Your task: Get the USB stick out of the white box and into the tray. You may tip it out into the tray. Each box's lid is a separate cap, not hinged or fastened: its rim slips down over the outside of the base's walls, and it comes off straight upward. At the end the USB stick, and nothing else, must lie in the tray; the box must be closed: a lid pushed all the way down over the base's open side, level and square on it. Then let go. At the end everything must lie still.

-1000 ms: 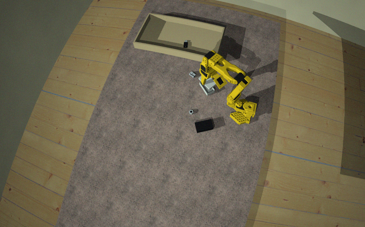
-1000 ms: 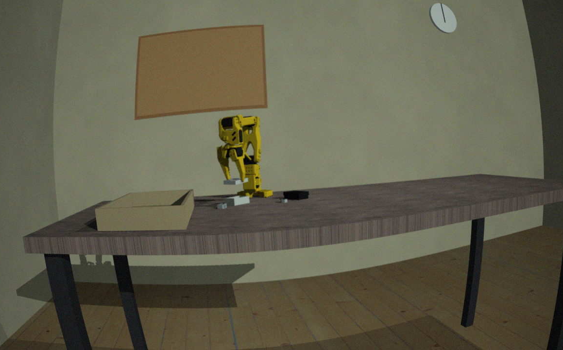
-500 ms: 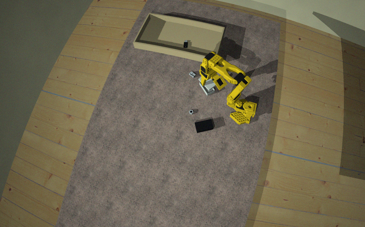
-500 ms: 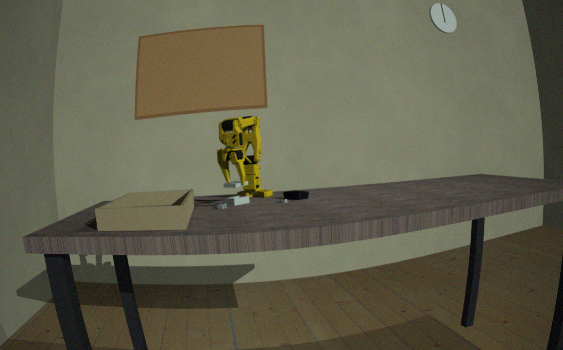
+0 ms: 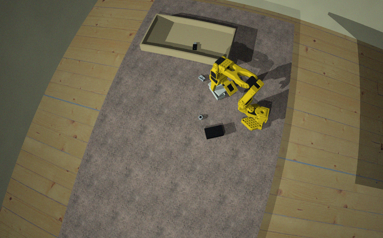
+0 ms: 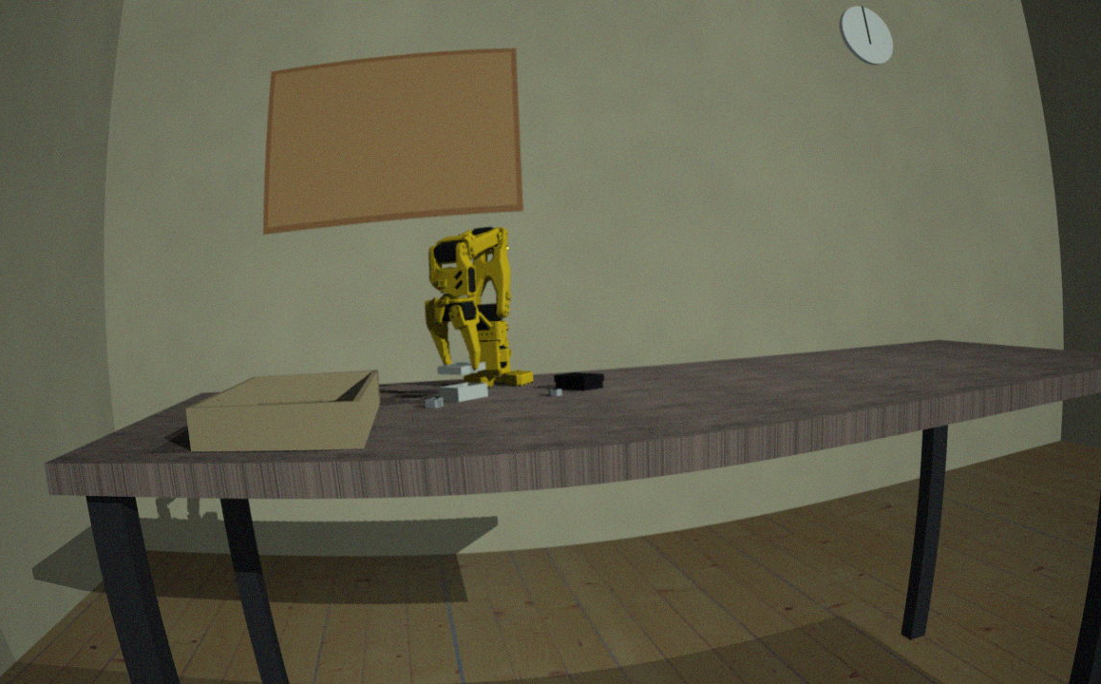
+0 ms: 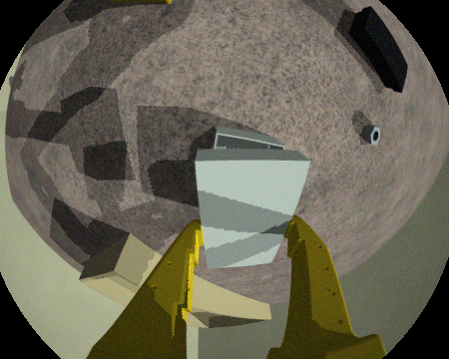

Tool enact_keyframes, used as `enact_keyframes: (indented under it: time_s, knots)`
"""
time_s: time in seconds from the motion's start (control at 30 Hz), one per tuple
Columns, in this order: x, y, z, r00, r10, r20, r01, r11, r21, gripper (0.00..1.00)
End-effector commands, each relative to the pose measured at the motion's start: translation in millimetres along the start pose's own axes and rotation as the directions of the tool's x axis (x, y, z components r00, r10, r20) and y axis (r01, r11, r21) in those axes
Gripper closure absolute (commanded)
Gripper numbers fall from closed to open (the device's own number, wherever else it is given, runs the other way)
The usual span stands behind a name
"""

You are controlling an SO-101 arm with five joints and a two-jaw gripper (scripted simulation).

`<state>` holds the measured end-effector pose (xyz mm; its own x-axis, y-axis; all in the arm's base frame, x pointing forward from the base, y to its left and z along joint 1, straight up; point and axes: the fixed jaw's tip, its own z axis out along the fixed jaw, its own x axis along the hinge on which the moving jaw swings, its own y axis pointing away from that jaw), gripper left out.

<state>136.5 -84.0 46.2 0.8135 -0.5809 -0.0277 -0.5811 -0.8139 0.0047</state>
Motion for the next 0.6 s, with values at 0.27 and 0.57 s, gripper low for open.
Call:
enact_keyframes:
  time_s: [0.27, 0.57]
  knots:
    - [3.4, 0.9, 5.1, 0.999, 0.021, -0.027, -0.021, 1.000, 0.005, 0.78]
    - [3.2, 0.9, 7.9, 0.999, 0.021, -0.027, -0.021, 1.000, 0.005, 0.78]
